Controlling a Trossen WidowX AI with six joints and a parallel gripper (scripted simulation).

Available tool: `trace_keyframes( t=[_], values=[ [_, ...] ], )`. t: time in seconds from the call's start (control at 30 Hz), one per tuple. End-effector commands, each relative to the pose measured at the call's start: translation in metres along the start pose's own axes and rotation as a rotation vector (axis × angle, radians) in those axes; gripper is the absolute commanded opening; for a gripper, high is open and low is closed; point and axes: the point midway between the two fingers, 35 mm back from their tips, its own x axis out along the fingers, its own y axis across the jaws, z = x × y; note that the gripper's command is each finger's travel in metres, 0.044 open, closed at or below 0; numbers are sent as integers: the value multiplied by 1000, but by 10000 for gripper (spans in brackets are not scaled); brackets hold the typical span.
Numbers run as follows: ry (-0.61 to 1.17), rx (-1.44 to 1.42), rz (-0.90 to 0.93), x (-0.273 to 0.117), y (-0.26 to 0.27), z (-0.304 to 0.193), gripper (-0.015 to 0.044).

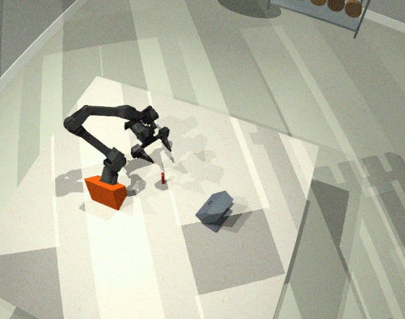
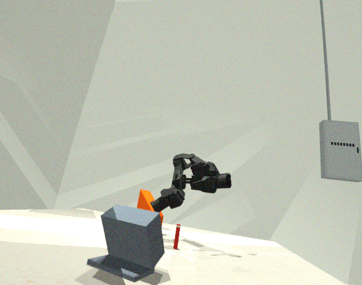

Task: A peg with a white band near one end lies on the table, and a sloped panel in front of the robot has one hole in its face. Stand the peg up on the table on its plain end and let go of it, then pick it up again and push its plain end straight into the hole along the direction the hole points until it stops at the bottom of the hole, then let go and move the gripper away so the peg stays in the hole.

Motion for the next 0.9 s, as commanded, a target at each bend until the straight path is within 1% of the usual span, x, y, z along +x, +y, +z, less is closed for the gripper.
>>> trace_keyframes(
  t=[0.0,0.43,0.87],
  values=[
    [53,-79,-49,3,-3,-5,440],
    [343,-331,-252,16,-20,-37,440],
    [720,-435,-365,20,-33,-63,440]
  ],
)
